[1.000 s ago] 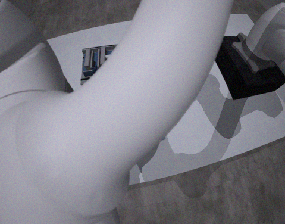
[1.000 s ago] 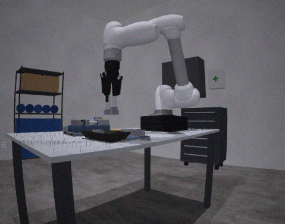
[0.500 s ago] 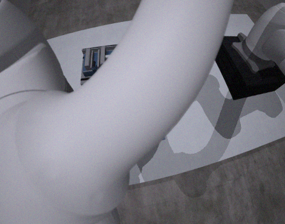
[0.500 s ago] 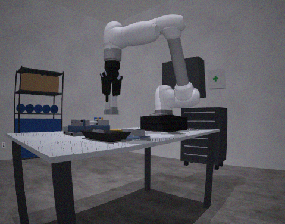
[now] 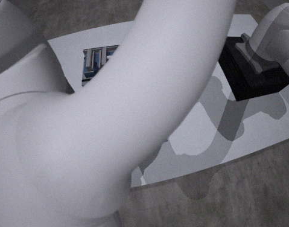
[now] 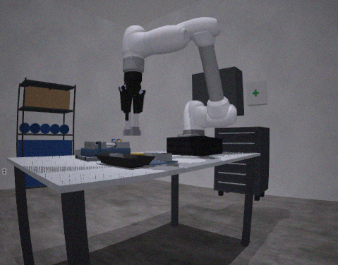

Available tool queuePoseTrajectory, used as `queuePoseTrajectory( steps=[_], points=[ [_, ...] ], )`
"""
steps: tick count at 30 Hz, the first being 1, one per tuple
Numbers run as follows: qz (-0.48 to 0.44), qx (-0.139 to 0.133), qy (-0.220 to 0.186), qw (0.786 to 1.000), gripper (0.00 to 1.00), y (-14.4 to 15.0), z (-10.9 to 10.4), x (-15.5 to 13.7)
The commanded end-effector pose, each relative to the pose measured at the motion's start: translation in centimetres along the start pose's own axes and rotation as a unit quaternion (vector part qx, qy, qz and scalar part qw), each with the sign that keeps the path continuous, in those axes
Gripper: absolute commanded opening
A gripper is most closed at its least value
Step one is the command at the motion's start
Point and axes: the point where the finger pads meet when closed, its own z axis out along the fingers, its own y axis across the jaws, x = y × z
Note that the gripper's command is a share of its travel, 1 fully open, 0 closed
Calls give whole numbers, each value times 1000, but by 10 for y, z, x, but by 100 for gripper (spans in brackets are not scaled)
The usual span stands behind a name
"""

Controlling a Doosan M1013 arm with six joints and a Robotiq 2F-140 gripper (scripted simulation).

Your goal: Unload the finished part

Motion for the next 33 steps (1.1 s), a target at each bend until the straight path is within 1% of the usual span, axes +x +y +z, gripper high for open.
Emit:
queuePoseTrajectory(
  steps=[1,18,33],
  points=[
    [0,0,0,1000,0,0,0,0],
    [0,0,0,1000,0,0,9,0],
    [0,0,0,1000,0,0,34,0]
  ],
)
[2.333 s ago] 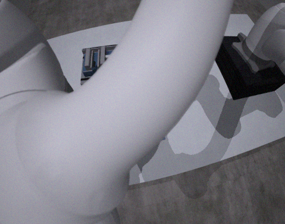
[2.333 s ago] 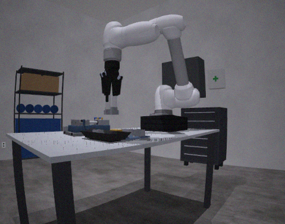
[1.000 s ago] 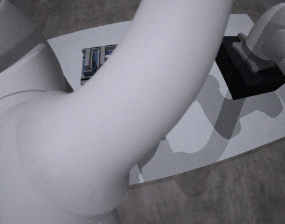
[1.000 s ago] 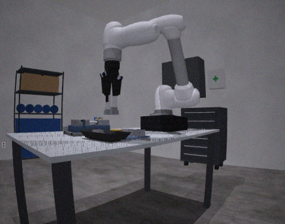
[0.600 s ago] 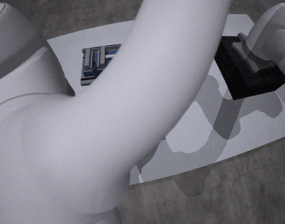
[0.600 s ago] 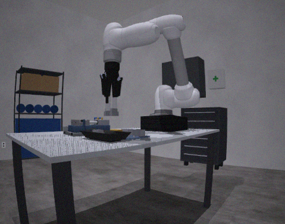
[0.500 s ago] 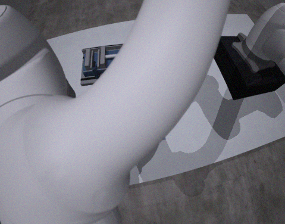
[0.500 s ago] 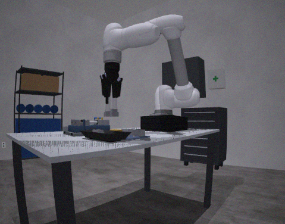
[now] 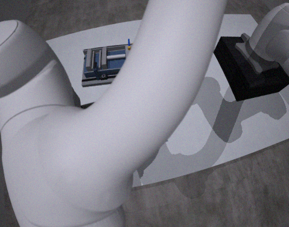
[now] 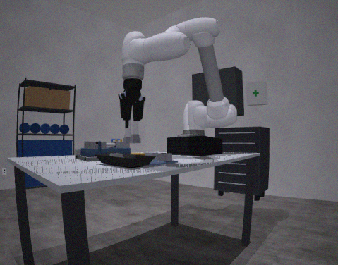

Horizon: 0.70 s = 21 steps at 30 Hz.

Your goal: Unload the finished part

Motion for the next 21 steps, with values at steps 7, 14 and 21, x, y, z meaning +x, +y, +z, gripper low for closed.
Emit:
queuePoseTrajectory(
  steps=[7,14,21],
  points=[
    [0,0,0,1000,0,0,14,0],
    [0,0,0,1000,0,0,28,0],
    [0,0,0,1000,0,0,38,0]
  ],
)
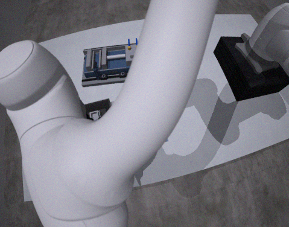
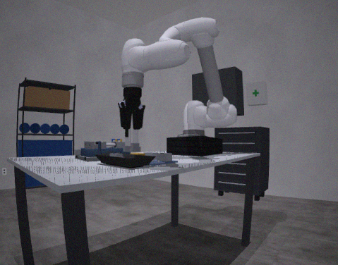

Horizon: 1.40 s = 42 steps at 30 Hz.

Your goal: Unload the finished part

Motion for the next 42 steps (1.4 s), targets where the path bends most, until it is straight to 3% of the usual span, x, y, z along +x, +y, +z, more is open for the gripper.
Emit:
queuePoseTrajectory(
  steps=[1,22,42],
  points=[
    [0,0,0,1000,0,0,5,0],
    [0,0,0,1000,0,0,30,0],
    [0,0,0,1000,0,0,34,0]
  ],
)
